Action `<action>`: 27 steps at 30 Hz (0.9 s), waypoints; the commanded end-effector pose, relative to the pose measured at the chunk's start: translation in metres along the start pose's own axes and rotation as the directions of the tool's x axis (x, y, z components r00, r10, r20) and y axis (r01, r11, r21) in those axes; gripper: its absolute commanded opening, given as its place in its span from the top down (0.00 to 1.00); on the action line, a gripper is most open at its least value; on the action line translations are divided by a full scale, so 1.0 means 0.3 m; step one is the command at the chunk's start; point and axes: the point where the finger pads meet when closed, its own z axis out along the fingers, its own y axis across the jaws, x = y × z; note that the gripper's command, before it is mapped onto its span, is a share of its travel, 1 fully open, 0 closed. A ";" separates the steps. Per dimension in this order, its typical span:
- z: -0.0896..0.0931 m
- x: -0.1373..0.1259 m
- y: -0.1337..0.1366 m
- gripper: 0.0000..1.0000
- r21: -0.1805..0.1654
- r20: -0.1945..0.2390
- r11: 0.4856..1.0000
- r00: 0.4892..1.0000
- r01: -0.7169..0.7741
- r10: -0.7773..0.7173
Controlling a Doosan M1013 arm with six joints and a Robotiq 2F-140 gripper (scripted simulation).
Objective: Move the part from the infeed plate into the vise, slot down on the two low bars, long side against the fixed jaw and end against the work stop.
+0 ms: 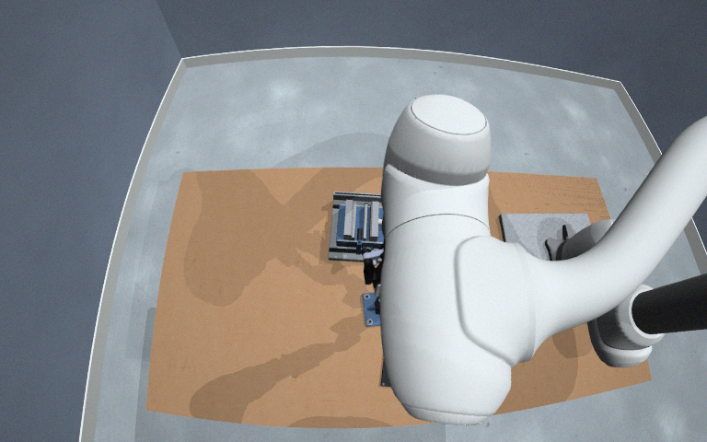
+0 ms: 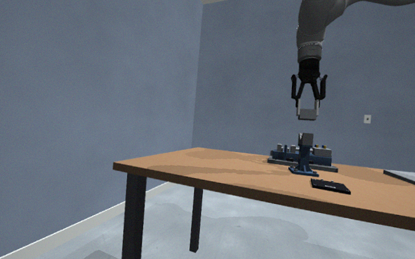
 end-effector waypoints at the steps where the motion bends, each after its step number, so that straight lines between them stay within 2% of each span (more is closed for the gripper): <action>1: 0.000 0.001 0.000 1.00 0.000 0.019 1.000 1.000 0.000 0.000; 10: 0.000 0.009 0.000 1.00 0.000 0.102 1.000 0.995 0.000 0.000; 12: 0.000 0.009 0.000 1.00 0.000 0.102 1.000 0.995 0.000 0.000; 27: 0.003 0.023 0.000 1.00 0.000 0.267 1.000 0.964 0.000 0.000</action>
